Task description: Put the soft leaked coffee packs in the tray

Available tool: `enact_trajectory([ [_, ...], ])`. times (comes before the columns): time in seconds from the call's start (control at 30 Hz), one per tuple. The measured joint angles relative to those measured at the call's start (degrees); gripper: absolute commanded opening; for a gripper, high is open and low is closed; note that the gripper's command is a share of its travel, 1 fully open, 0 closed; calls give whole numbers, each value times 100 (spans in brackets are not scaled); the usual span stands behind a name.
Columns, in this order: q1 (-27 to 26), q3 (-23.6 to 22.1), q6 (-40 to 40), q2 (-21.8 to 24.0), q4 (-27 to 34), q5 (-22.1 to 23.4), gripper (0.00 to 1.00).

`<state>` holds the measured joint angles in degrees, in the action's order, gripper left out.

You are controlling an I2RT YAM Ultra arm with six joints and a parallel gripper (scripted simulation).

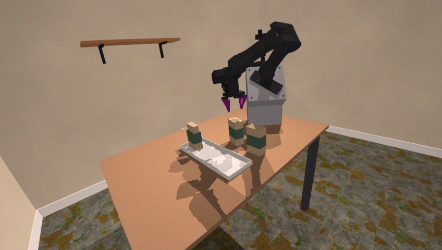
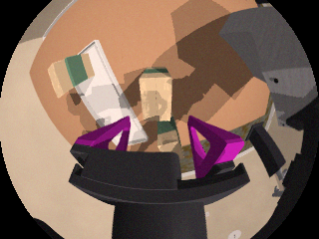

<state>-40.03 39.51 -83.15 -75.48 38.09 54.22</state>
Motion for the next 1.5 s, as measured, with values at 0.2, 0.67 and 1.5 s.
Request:
enact_trajectory([
  [0.2,0,0,-59,7,-111,-9,79],
  [0.67,778,-400,-918,-136,-1228,-216,79],
  [1.5,920,-505,-1432,-192,-1967,-378,79],
])
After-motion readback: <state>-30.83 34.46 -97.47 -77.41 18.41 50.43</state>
